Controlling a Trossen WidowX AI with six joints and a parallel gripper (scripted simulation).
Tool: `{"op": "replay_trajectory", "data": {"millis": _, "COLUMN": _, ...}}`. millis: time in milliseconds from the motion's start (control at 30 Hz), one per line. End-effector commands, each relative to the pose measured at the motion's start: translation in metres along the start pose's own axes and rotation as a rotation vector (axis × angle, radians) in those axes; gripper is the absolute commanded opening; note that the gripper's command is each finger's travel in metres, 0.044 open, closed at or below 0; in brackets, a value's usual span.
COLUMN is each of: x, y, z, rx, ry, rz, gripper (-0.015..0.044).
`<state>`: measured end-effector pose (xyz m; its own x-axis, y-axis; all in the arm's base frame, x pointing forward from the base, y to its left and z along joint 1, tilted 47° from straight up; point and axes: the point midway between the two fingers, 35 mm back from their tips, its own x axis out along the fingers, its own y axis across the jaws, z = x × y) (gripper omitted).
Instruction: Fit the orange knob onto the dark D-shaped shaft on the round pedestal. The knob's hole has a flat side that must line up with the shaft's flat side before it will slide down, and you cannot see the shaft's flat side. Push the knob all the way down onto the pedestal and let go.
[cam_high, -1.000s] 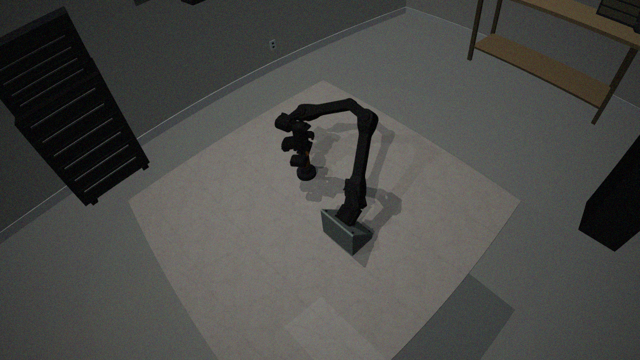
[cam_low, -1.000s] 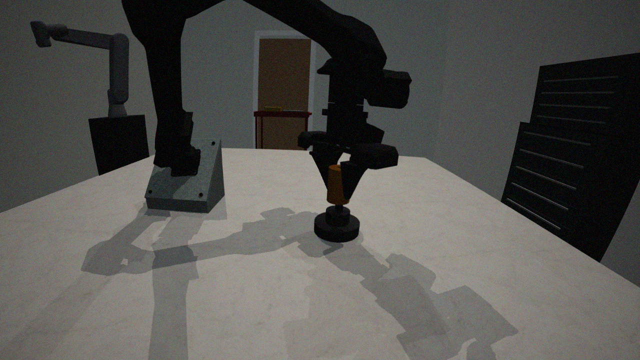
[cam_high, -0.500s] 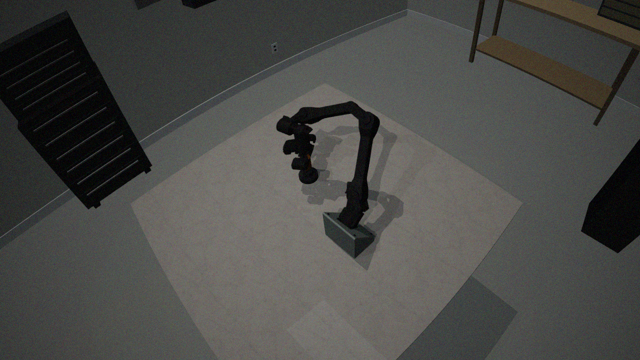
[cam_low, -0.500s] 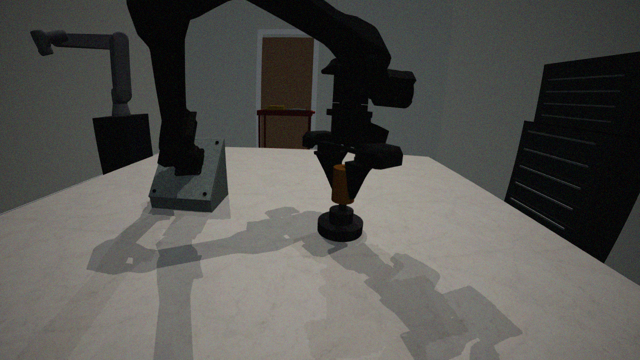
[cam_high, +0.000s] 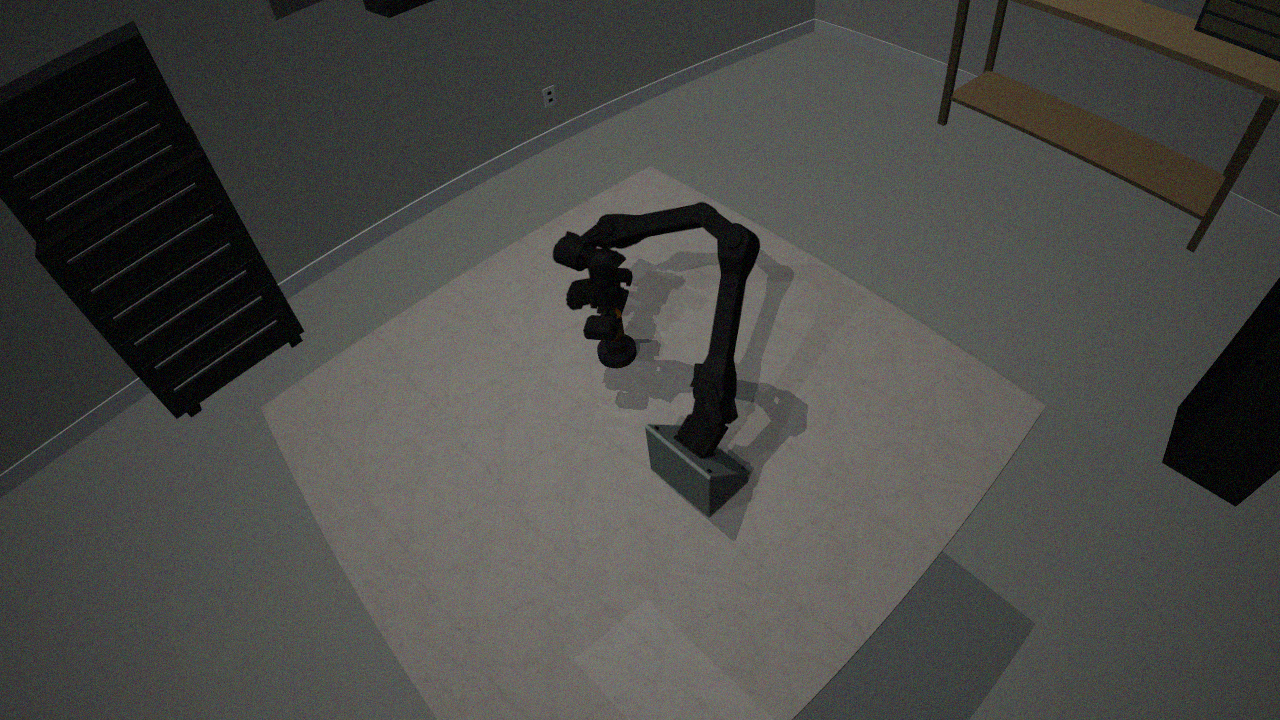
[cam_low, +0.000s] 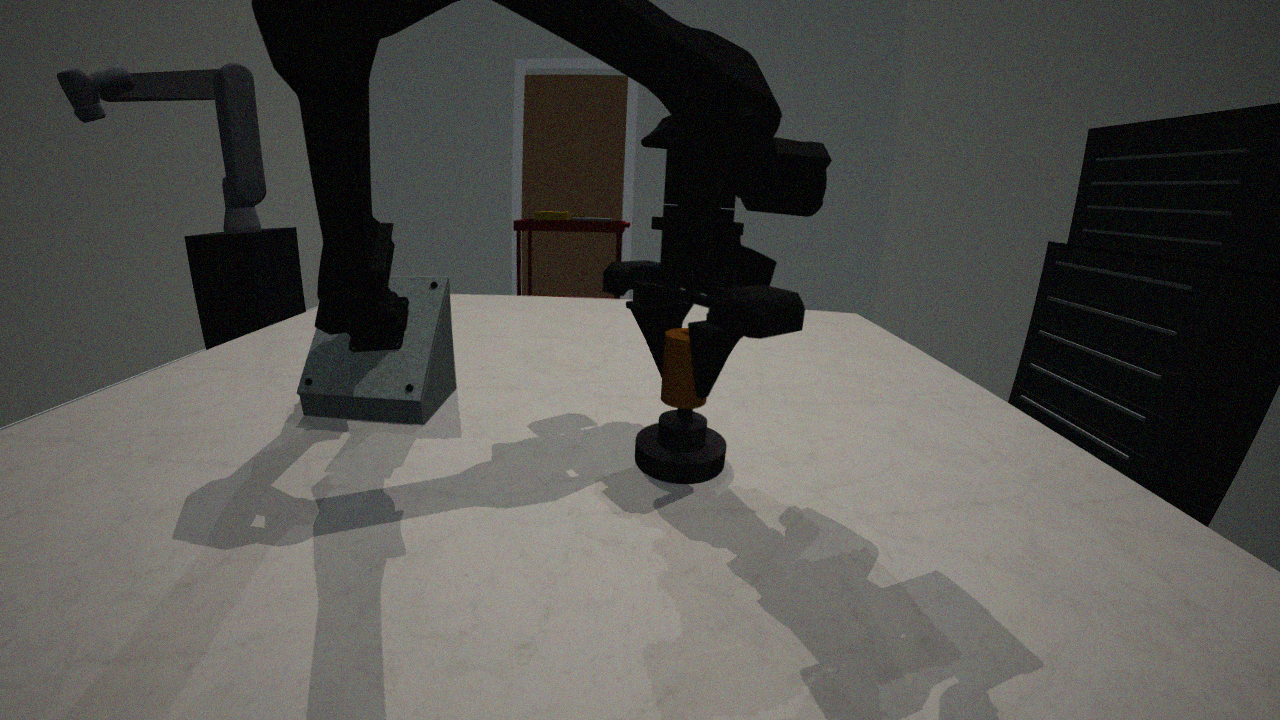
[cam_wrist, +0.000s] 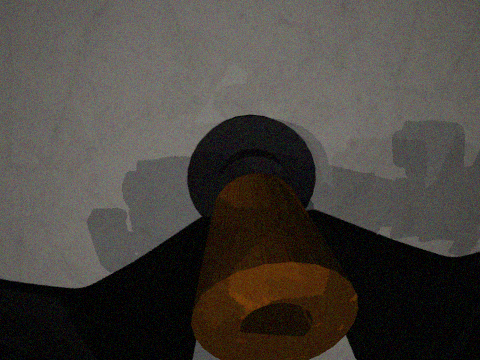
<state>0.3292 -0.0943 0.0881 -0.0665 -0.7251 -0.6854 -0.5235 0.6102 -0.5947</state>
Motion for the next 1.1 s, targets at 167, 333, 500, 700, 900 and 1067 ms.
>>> {"op": "replay_trajectory", "data": {"millis": 167, "x": 0.0001, "y": -0.0011, "z": 0.0018, "rx": 0.0, "ry": -0.003, "rz": -0.002, "gripper": 0.0}}
{"op": "replay_trajectory", "data": {"millis": 333, "x": 0.0009, "y": -0.0002, "z": 0.0014, "rx": 0.0, "ry": -0.003, "rz": -0.002, "gripper": 0.0}}
{"op": "replay_trajectory", "data": {"millis": 500, "x": 0.0008, "y": 0.0008, "z": 0.0, "rx": 0.0, "ry": -0.003, "rz": -0.002, "gripper": 0.0}}
{"op": "replay_trajectory", "data": {"millis": 700, "x": -0.0008, "y": -0.0006, "z": -0.0003, "rx": 0.0, "ry": -0.003, "rz": -0.002, "gripper": 0.0}}
{"op": "replay_trajectory", "data": {"millis": 900, "x": -0.0013, "y": -0.002, "z": 0.001, "rx": 0.0, "ry": -0.003, "rz": -0.002, "gripper": 0.0}}
{"op": "replay_trajectory", "data": {"millis": 1067, "x": -0.0002, "y": -0.0013, "z": 0.0018, "rx": 0.0, "ry": -0.003, "rz": -0.002, "gripper": 0.0}}
